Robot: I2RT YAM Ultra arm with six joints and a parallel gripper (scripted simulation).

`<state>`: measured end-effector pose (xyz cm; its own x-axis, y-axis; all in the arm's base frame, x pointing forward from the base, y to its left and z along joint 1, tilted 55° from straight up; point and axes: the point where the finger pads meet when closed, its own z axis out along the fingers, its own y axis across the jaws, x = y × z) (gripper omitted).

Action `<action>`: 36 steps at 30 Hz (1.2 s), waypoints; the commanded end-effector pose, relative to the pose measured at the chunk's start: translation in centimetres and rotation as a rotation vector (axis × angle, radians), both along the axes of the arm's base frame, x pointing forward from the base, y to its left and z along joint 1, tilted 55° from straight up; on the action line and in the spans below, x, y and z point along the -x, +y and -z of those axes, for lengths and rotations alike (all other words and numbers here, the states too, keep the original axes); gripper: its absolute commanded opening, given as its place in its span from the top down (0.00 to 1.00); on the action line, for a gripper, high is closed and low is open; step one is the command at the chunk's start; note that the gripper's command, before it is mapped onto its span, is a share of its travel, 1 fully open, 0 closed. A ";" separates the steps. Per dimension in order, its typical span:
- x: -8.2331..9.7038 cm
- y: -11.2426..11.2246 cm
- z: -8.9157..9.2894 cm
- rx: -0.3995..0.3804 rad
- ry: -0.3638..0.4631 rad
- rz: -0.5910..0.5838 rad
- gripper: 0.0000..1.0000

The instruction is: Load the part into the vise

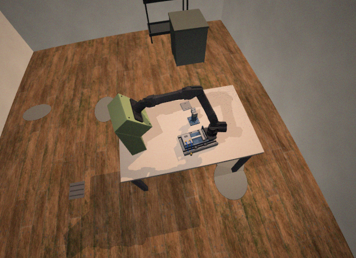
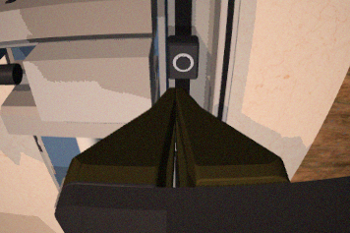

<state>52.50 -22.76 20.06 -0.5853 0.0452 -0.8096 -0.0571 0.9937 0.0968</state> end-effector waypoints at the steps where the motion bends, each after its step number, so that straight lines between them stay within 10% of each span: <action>1: 0.3 -1.0 -2.2 0.029 -0.050 0.016 1.00; 36: 0.3 -1.0 -2.2 0.029 -0.050 0.016 1.00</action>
